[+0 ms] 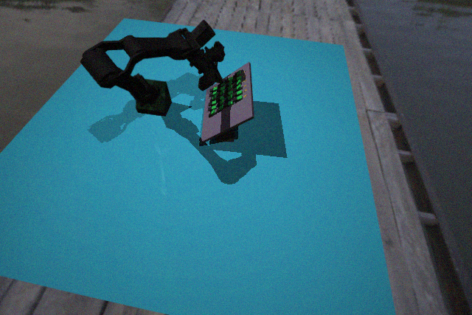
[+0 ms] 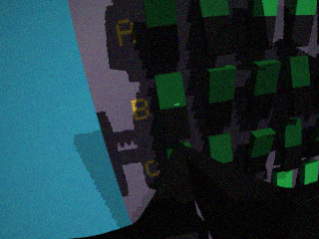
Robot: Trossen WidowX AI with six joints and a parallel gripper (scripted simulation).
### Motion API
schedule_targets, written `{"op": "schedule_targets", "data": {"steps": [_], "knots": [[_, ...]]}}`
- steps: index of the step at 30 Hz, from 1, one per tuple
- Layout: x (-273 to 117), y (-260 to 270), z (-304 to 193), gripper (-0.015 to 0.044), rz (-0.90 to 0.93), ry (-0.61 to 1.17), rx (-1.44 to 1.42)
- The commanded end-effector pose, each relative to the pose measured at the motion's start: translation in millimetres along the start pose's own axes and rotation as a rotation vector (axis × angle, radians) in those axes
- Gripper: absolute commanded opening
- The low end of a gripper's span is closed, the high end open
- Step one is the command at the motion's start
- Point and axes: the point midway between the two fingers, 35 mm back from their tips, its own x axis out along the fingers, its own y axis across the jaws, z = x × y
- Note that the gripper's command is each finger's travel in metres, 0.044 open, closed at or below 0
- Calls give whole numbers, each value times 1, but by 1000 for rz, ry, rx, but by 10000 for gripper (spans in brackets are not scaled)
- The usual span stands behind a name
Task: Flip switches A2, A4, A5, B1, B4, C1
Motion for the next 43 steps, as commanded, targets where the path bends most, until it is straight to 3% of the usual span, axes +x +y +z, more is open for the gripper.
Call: {"op": "schedule_targets", "data": {"steps": [1, 11, 18, 25, 32, 43], "knots": [[2, 1, -3, 0, 2, 6, -12], [-1, 0, 0, 0, 1, 1, -1], [-63, 1, -6, 0, 5, -17, -13], [-63, 0, -5, 0, 6, -17, -13], [-69, -61, 6, 0, 3, -16, -16], [-70, -63, 6, 0, 2, -16, -16]]}}
